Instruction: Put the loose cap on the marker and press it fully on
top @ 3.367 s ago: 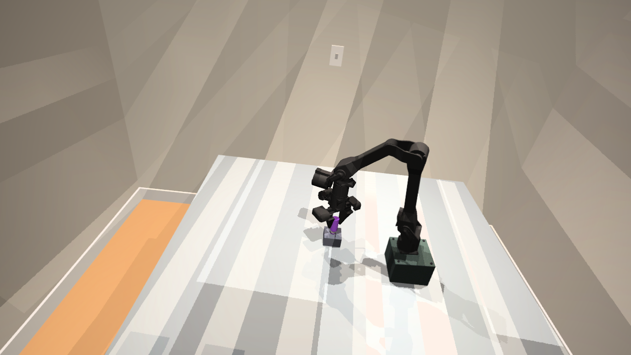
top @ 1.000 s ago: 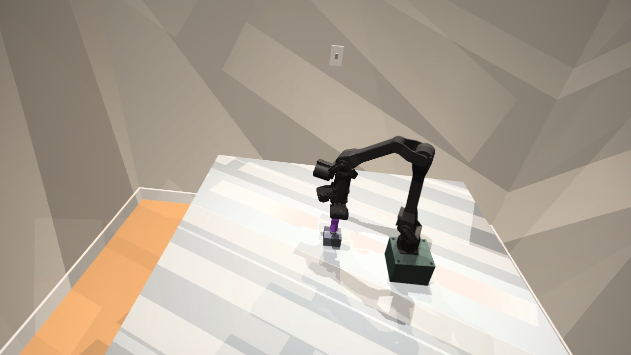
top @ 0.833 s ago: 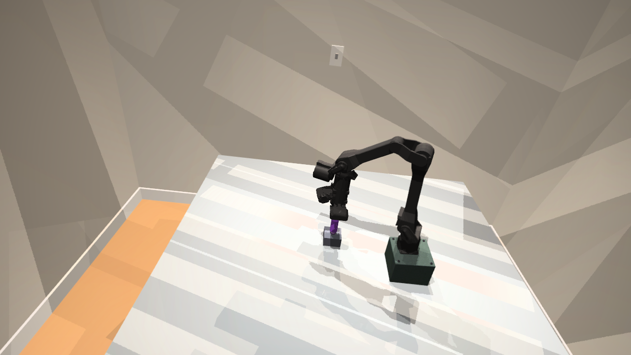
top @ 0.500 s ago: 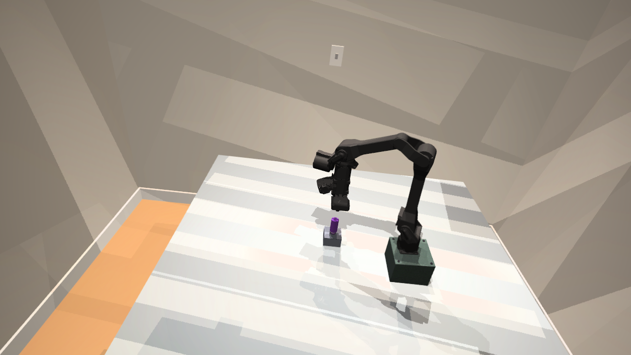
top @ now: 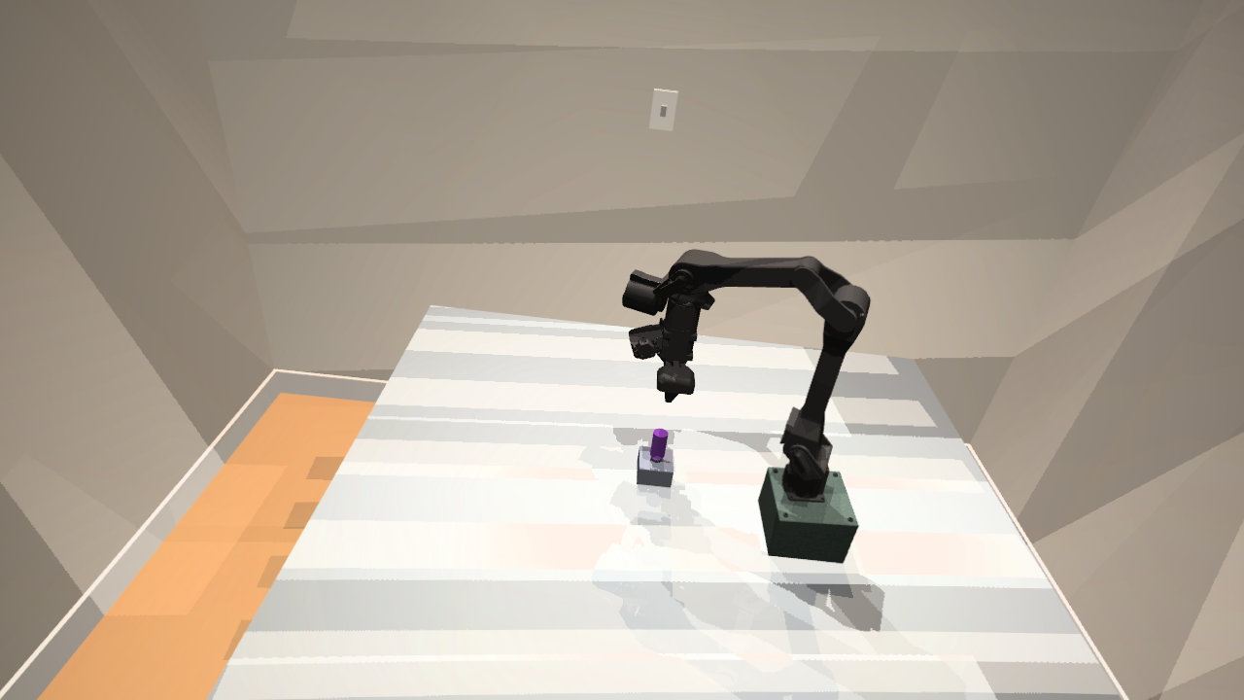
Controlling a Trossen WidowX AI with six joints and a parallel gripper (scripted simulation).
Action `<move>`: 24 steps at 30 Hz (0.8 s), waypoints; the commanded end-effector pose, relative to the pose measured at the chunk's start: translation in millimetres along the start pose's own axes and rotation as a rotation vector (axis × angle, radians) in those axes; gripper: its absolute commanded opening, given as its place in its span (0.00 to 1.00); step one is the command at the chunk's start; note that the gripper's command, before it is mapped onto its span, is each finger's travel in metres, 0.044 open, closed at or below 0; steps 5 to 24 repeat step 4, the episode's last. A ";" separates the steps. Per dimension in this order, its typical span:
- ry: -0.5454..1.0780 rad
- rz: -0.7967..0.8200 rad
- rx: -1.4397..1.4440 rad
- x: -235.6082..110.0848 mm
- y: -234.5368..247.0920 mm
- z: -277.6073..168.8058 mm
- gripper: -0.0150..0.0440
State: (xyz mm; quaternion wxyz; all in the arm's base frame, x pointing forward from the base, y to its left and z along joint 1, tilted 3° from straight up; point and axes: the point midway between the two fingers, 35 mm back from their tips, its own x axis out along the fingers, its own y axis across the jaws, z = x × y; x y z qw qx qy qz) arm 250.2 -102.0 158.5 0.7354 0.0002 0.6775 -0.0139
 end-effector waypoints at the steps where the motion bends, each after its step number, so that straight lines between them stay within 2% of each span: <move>1: -0.001 -0.001 -0.004 -1.3 -0.1 0.0 0.74; 4: -0.001 -0.001 -0.004 -1.3 -0.1 0.0 0.88; 24: -0.001 -0.001 -0.004 -1.3 -0.1 0.0 0.88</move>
